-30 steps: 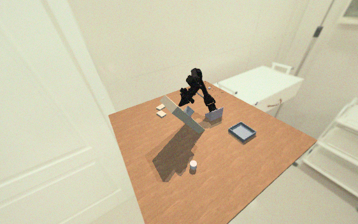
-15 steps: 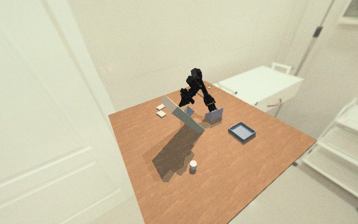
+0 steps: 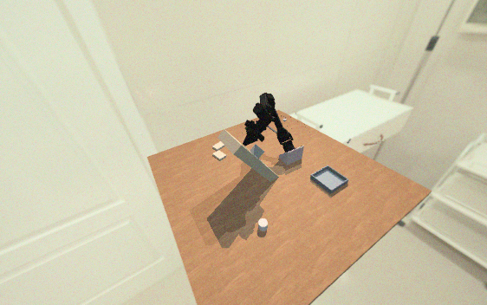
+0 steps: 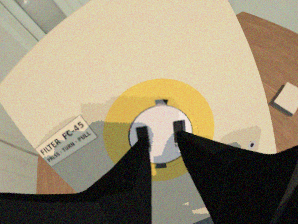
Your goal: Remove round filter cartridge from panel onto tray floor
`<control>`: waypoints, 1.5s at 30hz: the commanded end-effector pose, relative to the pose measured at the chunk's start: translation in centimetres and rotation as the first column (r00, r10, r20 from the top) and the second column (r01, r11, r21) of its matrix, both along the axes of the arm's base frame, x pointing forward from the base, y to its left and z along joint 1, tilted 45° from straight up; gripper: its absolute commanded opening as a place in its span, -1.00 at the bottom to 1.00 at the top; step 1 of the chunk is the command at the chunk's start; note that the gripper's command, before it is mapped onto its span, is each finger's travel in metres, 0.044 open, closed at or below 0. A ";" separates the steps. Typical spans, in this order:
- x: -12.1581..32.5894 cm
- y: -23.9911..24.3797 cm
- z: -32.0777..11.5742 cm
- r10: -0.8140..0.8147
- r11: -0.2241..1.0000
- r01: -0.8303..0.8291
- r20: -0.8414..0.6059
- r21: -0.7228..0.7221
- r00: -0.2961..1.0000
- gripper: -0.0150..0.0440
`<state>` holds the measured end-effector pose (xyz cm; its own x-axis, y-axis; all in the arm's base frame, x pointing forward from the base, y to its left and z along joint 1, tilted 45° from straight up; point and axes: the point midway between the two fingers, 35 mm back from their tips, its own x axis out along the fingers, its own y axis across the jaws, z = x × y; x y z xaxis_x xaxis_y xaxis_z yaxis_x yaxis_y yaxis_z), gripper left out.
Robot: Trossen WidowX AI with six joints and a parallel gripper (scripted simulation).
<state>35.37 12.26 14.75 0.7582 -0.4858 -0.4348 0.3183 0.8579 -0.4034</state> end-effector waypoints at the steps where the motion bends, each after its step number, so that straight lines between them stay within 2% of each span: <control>1: 0.1 0.1 0.1 0.005 1.000 -0.005 -0.005 -0.001 1.000 -0.16; 45: 0.9 -0.5 -0.6 0.005 1.000 -0.005 -0.004 -0.001 1.000 -0.16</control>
<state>36.12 11.86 14.49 0.7606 -0.4838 -0.4330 0.3193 0.8594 -0.3994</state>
